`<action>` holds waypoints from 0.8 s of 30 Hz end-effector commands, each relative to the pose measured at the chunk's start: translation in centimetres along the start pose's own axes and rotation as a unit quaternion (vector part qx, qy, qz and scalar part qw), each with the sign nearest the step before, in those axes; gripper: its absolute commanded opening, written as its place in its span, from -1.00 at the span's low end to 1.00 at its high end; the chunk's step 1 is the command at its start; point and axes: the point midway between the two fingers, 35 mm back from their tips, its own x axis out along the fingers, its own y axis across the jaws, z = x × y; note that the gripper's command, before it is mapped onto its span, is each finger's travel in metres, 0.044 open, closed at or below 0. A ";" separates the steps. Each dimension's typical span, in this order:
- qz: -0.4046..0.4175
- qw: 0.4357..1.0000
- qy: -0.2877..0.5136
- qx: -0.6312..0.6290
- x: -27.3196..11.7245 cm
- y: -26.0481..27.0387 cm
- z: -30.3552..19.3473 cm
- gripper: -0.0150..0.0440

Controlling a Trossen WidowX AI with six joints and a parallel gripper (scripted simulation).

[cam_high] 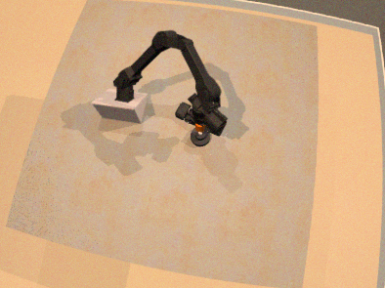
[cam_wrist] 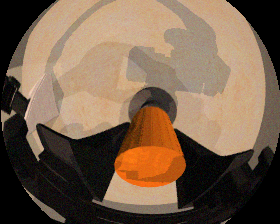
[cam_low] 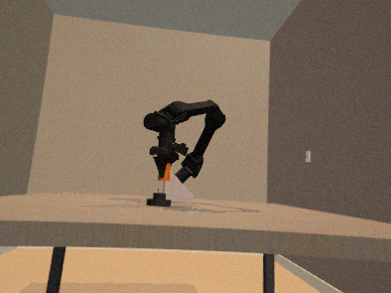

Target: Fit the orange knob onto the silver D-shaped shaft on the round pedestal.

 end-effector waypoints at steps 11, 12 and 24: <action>-0.003 0.996 0.002 -0.086 0.1 -0.4 -1.0 -0.49; -0.003 0.995 0.002 -0.099 0.1 -0.4 -1.0 -0.49; -0.003 0.962 0.003 -0.273 0.1 -0.5 -1.1 -0.49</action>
